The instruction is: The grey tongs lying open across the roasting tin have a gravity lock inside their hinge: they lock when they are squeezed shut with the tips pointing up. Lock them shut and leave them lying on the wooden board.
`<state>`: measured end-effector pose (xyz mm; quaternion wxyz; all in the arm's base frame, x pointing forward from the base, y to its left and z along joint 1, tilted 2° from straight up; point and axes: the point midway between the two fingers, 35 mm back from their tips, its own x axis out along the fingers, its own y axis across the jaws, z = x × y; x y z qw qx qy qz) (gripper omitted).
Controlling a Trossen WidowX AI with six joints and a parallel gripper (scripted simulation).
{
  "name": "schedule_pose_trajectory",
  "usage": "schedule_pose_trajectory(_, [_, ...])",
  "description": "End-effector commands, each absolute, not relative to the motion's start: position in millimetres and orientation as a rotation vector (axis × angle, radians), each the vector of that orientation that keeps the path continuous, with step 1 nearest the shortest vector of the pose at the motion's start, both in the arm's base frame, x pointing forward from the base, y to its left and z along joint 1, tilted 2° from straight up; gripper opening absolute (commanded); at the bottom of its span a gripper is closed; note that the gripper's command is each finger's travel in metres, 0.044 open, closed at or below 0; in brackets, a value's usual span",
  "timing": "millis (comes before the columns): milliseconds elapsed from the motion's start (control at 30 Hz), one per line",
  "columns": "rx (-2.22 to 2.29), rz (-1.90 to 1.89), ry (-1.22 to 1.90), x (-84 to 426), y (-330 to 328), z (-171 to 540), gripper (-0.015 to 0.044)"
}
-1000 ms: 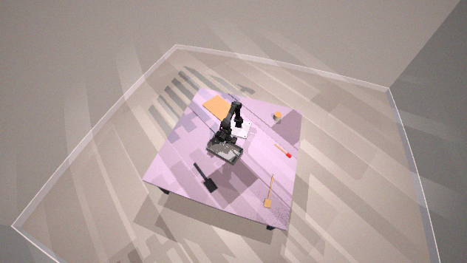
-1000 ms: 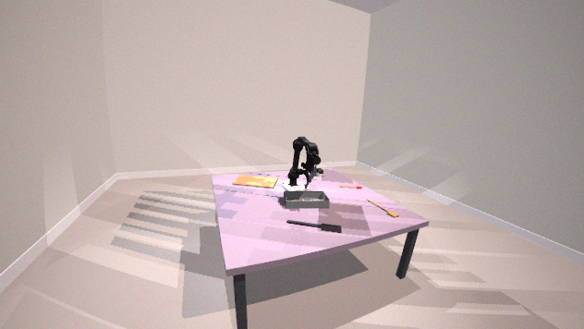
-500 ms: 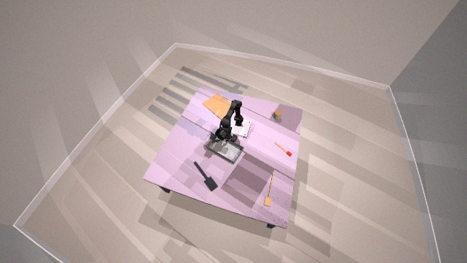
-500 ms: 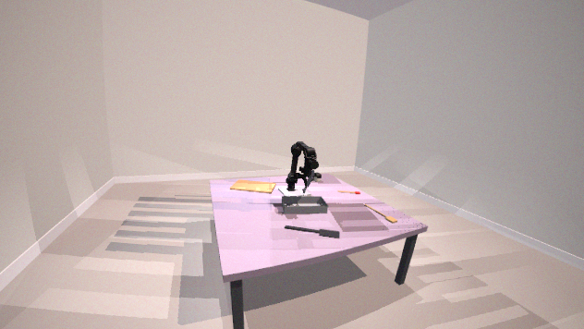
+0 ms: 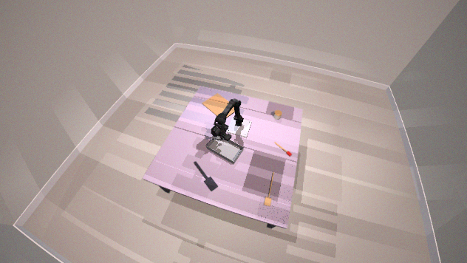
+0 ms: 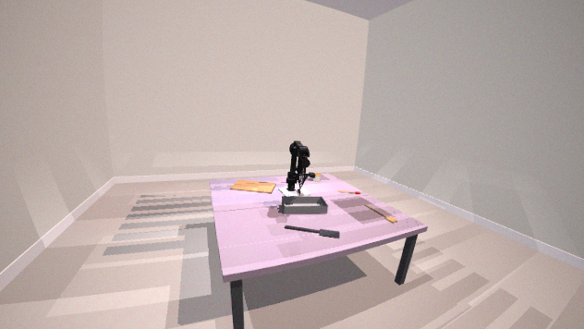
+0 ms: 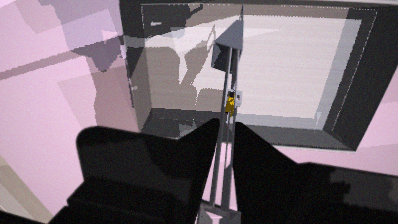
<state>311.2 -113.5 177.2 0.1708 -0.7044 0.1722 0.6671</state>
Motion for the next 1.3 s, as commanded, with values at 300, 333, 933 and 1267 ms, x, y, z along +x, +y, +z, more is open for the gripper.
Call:
schedule_pose_trajectory(300, [-1.884,1.684,0.737,283,-182,188,-0.015])
schedule_pose_trajectory(333, [-1.875,1.665,0.756,280,-187,189,-0.015])
schedule_pose_trajectory(933, [-1.707,1.455,0.994,227,-257,193,-0.015])
schedule_pose_trajectory(1267, [-1.555,1.426,1.07,176,-288,186,-0.015])
